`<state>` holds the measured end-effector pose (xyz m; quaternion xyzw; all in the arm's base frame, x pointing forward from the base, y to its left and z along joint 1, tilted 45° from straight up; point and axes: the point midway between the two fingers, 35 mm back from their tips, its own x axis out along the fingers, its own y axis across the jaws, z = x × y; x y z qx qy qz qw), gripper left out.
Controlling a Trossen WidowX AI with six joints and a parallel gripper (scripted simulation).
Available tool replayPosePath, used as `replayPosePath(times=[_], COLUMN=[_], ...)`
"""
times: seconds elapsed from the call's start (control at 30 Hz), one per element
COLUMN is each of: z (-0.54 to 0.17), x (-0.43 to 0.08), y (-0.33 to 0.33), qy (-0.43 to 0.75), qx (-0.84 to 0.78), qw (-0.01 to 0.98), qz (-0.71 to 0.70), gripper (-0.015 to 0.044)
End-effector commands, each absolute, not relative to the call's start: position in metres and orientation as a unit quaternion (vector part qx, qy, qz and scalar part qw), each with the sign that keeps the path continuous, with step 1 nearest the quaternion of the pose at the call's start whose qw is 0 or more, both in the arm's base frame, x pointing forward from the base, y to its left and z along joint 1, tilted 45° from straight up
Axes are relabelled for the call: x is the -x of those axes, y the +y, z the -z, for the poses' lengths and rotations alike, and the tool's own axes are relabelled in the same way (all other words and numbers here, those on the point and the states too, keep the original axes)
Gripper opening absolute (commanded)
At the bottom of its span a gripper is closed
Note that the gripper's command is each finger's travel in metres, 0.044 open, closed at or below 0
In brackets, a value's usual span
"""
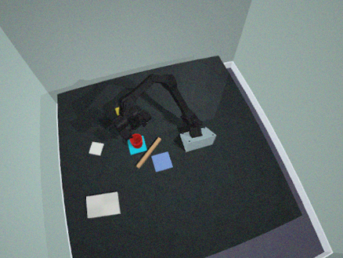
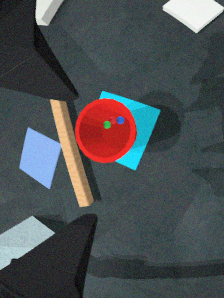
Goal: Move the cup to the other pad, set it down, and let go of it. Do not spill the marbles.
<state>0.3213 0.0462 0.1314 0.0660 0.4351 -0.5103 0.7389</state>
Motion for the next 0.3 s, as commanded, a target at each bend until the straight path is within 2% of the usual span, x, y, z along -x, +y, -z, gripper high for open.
replayPosePath(times=[0.0, 0.27], z=[-0.1414, -0.1443], x=[-0.3201, -0.3197], y=[0.0564, 0.0588], qy=[0.435, 0.434], qx=[-0.07, -0.067], qw=[0.738, 0.74], qz=[0.511, 0.51], gripper=[0.044, 0.044])
